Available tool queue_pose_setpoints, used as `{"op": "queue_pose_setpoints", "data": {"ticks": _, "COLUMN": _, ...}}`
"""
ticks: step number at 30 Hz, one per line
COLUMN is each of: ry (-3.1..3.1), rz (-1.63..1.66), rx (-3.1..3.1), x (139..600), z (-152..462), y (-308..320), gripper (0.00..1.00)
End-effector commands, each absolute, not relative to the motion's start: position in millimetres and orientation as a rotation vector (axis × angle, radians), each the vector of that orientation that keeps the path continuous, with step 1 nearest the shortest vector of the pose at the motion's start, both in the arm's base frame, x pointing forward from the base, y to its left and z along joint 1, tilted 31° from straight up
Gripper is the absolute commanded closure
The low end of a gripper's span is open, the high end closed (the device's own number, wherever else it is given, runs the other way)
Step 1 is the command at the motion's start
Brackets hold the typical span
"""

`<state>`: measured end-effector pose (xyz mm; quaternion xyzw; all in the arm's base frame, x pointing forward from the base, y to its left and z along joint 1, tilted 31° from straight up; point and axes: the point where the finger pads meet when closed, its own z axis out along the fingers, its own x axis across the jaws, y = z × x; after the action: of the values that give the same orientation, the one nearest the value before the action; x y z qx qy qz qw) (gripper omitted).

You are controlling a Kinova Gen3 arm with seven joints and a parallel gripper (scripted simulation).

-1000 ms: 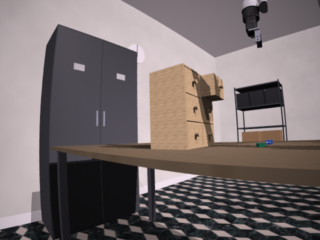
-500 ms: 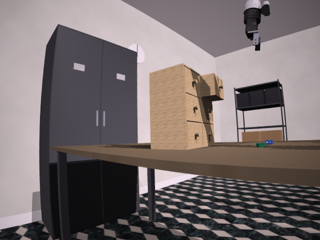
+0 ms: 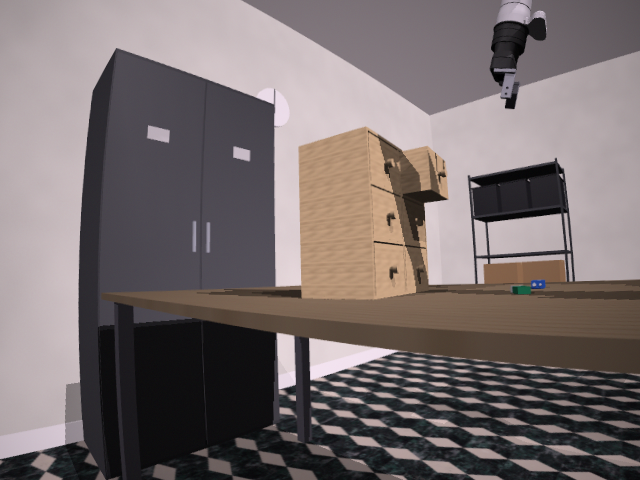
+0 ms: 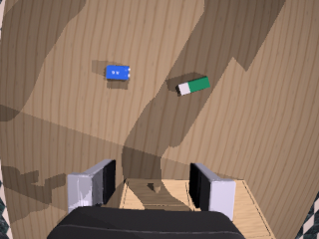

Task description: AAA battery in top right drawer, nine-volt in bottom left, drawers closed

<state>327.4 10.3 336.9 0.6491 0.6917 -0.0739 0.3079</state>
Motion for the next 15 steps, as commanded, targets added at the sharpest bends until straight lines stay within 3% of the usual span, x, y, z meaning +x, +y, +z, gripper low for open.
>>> {"op": "queue_pose_setpoints", "data": {"ticks": 1, "ry": 1.832, "rz": -0.171, "rx": 1.693, "x": 325.9, "z": 331.7, "y": 12.1, "gripper": 0.0}}
{"op": "queue_pose_setpoints", "data": {"ticks": 15, "ry": 1.8, "rz": -0.038, "rx": 1.593, "x": 337.5, "z": 318.0, "y": 3.4, "gripper": 0.0}}
